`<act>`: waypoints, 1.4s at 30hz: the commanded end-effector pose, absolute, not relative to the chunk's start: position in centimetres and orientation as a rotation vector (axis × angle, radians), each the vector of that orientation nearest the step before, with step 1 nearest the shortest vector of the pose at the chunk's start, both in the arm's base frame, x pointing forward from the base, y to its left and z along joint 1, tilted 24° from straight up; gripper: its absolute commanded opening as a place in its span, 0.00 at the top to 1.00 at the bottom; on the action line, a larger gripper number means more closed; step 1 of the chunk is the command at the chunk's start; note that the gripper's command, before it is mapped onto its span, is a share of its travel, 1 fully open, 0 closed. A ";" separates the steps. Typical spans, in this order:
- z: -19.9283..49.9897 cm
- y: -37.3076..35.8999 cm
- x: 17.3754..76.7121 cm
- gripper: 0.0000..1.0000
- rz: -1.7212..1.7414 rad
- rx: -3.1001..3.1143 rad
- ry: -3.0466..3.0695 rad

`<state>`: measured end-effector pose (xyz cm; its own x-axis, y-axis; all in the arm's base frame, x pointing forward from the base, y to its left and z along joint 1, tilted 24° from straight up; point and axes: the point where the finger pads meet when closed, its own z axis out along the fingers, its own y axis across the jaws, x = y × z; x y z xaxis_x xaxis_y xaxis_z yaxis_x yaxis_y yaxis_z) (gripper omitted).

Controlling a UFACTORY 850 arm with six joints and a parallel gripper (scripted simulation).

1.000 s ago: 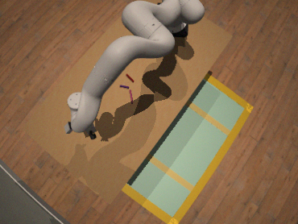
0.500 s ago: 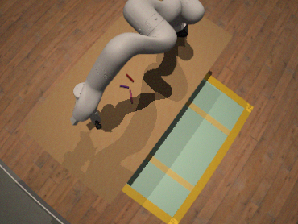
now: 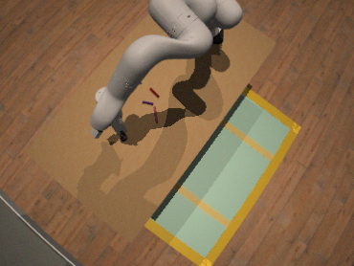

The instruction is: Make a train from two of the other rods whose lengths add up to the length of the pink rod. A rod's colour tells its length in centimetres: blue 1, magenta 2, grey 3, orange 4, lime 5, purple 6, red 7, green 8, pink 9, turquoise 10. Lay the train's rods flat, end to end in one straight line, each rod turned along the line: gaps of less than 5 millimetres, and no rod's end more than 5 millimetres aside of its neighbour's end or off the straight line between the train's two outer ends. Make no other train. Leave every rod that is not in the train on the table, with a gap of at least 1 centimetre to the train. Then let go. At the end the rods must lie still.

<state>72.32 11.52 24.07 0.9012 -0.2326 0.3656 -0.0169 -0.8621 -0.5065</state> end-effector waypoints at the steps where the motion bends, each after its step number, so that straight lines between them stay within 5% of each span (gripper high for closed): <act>1: 22.3 10.6 69.9 0.00 -0.603 -2.566 0.137; 42: 12.4 5.8 53.1 0.00 -0.548 -2.739 -0.099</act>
<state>54.82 6.23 13.05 0.9277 -0.0148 0.3731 0.1212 -0.9332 -0.3384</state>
